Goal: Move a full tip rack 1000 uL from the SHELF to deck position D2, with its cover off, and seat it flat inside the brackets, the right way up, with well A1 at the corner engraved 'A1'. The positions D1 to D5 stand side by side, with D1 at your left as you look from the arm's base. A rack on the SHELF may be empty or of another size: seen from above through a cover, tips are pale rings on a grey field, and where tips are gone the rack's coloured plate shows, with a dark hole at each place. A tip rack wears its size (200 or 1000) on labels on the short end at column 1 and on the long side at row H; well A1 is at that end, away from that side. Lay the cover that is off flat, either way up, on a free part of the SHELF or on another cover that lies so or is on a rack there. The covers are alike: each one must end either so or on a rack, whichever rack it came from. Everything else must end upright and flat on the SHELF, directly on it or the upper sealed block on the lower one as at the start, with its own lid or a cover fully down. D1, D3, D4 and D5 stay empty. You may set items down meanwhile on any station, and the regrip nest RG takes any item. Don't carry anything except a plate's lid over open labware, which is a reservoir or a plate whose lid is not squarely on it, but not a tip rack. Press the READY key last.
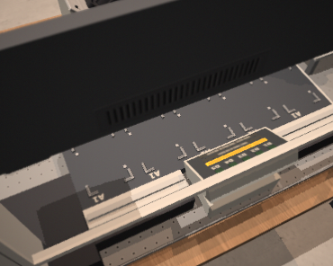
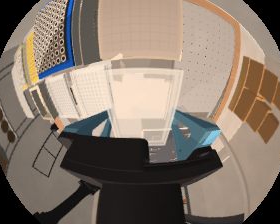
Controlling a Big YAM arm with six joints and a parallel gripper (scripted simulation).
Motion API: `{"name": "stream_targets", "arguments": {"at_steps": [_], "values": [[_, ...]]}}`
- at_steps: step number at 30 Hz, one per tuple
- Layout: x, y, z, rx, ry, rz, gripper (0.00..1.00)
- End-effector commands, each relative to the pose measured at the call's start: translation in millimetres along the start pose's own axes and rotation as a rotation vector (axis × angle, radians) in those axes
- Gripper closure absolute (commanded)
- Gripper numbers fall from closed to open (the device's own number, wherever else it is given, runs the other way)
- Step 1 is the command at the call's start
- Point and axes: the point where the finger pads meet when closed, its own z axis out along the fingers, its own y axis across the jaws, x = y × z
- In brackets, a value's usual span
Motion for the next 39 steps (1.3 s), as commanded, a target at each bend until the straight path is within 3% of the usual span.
{"name": "stream_targets", "arguments": {"at_steps": [1, 8, 18, 24, 25, 27, 34, 37, 39], "values": [[-6.4, 0.5, 8.1, 0.0, -0.01, -0.002, 1.0], [-9.1, 3.1, 11.1, 0.006, -0.018, -0.008, 1.0], [-6.7, 1.0, 33.2, 0.0, -0.01, -0.001, 1.0], [-8.8, 2.3, 36.4, 0.004, -0.016, -0.005, 1.0], [-20.3, -1.6, 31.9, 0.016, -0.033, -0.017, 1.0], [-8.4, 0.7, 44.0, 0.002, -0.012, -0.003, 1.0], [-6.7, 1.3, 56.5, 0.0, -0.01, -0.001, 1.0], [-16.5, -2.1, 36.7, 0.025, -0.035, -0.018, 1.0], [-16.6, -2.0, 36.7, 0.025, -0.035, -0.018, 1.0]]}}
